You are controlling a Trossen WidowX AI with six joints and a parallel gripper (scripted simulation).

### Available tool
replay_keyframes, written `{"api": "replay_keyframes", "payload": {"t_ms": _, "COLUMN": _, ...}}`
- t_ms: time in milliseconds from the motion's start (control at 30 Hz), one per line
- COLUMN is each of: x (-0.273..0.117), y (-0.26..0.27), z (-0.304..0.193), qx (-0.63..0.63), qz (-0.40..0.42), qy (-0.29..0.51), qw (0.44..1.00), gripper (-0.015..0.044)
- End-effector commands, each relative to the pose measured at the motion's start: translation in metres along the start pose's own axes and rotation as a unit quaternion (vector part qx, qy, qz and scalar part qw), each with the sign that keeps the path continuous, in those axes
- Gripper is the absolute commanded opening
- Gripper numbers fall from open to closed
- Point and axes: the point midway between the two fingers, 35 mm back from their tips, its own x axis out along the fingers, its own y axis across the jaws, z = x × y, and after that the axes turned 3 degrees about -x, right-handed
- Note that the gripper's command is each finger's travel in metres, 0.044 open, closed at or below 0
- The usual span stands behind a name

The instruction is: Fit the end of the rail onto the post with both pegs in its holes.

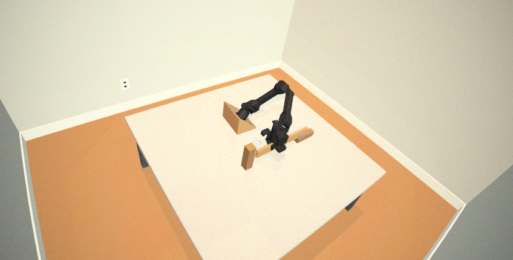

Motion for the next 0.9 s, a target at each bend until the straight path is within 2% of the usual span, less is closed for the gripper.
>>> {"api": "replay_keyframes", "payload": {"t_ms": 0, "x": -0.0015, "y": -0.0026, "z": -0.0004, "qx": -0.001, "qz": -0.004, "qy": -0.001, "qw": 1.0, "gripper": 0.0}}
{"api": "replay_keyframes", "payload": {"t_ms": 867, "x": 0.0011, "y": -0.0018, "z": 0.0027, "qx": -0.001, "qz": -0.004, "qy": -0.001, "qw": 1.0, "gripper": 0.0}}
